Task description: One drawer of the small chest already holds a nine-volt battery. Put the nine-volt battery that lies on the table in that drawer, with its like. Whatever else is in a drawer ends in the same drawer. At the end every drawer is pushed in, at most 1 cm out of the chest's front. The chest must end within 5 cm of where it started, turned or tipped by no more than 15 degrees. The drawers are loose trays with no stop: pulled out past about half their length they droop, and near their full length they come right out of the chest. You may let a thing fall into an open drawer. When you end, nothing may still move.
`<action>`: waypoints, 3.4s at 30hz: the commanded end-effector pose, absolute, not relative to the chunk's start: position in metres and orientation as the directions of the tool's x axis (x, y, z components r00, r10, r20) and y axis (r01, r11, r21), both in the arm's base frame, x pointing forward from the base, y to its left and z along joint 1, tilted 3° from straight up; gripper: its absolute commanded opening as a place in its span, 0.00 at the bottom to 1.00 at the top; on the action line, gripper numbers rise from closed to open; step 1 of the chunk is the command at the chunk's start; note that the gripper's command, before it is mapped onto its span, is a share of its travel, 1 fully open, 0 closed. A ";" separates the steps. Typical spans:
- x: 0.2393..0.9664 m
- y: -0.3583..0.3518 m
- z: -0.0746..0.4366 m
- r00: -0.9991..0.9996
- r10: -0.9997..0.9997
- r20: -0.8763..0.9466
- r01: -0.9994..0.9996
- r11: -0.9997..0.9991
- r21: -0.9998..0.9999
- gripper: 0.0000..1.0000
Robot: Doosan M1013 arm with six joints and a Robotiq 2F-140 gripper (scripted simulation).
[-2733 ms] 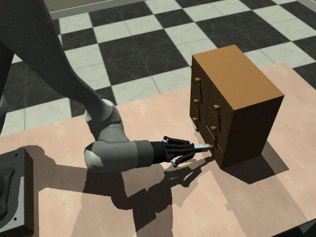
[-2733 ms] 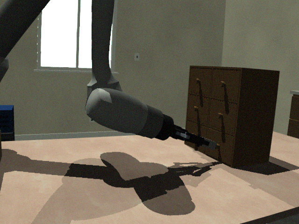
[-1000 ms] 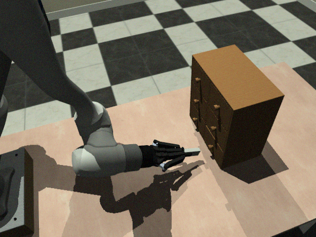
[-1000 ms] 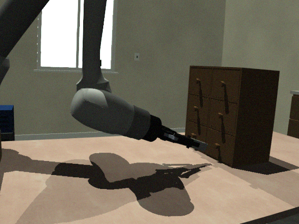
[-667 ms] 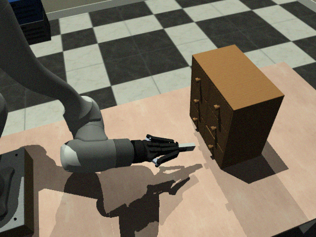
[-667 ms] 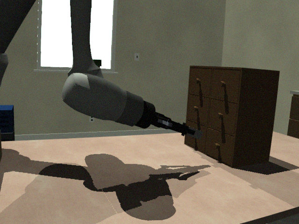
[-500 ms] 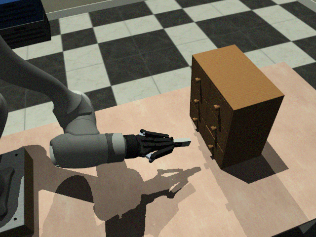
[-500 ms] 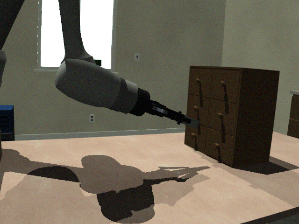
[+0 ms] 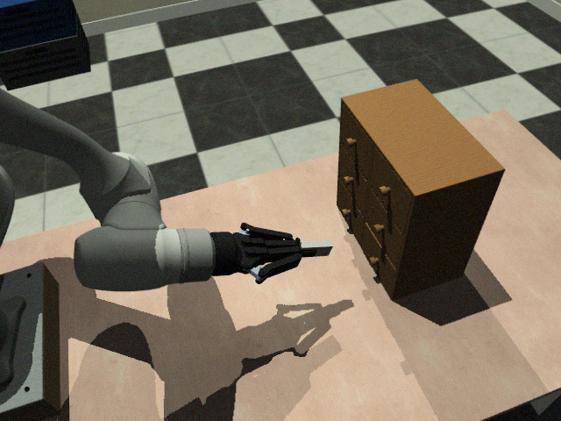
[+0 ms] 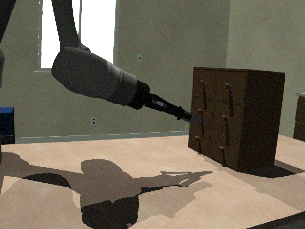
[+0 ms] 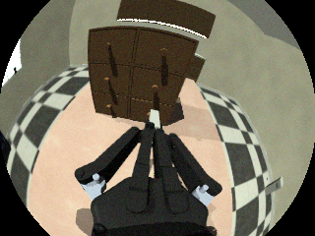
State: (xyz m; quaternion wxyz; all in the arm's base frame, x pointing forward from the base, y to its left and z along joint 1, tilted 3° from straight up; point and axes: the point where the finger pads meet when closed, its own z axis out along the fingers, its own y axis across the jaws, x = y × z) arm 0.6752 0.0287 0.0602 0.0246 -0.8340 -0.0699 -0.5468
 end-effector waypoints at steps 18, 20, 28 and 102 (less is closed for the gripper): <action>0.641 0.028 0.092 0.703 0.128 0.699 0.149 -0.988 0.030 0.00; 0.639 0.028 0.094 0.718 0.129 0.684 0.151 -0.988 0.029 0.00; 0.635 0.028 0.098 0.749 0.133 0.650 0.151 -0.988 0.028 0.00; 0.576 0.019 0.163 0.988 0.145 -0.044 0.147 -0.989 0.033 1.00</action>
